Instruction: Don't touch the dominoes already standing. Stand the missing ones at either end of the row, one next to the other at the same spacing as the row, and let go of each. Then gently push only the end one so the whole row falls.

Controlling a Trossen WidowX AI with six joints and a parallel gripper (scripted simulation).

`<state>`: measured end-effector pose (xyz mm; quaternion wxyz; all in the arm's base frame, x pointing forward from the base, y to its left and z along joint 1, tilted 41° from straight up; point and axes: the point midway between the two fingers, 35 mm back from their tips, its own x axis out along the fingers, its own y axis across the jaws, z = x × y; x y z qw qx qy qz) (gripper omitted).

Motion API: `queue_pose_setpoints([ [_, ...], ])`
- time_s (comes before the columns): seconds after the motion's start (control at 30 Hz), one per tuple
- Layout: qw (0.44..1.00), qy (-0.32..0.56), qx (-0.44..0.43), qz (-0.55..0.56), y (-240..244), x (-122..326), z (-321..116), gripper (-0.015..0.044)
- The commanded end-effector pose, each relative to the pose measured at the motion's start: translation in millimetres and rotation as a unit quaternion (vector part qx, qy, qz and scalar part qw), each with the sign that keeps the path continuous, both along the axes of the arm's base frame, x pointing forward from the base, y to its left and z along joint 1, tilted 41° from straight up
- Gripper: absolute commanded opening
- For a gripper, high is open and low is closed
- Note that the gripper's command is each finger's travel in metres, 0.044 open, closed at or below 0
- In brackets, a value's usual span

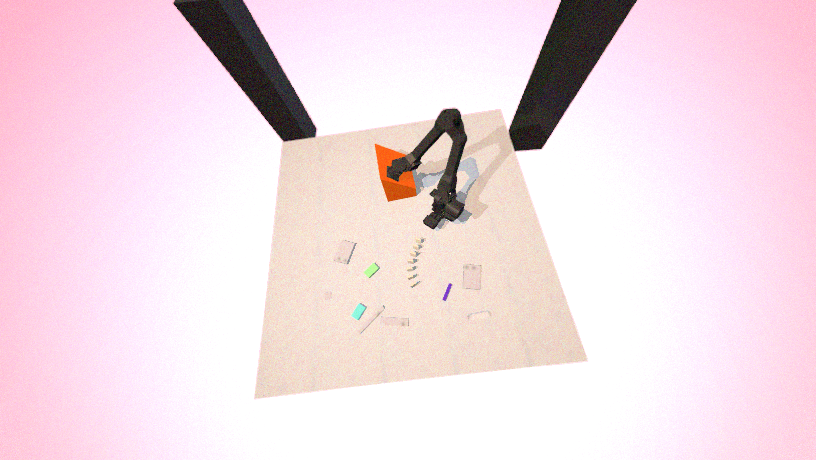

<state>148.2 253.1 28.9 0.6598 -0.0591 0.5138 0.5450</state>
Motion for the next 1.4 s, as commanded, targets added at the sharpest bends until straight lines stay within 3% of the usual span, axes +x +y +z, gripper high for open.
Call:
queue_pose_setpoints([
  [0.0, 1.000, 0.001, -0.002, -0.002, -0.6, 0.0, -1.1, 0.0107],
  [0.63, 1.000, 0.000, -0.006, -0.002, -108.2, 10.0, 113.2, 0.0107],
  [1.03, 1.000, 0.004, -0.007, -0.007, -109.8, 10.6, 116.1, 0.0107],
  [1.37, 0.939, 0.223, -0.045, -0.258, -68.1, 30.8, 150.2, 0.0107],
])
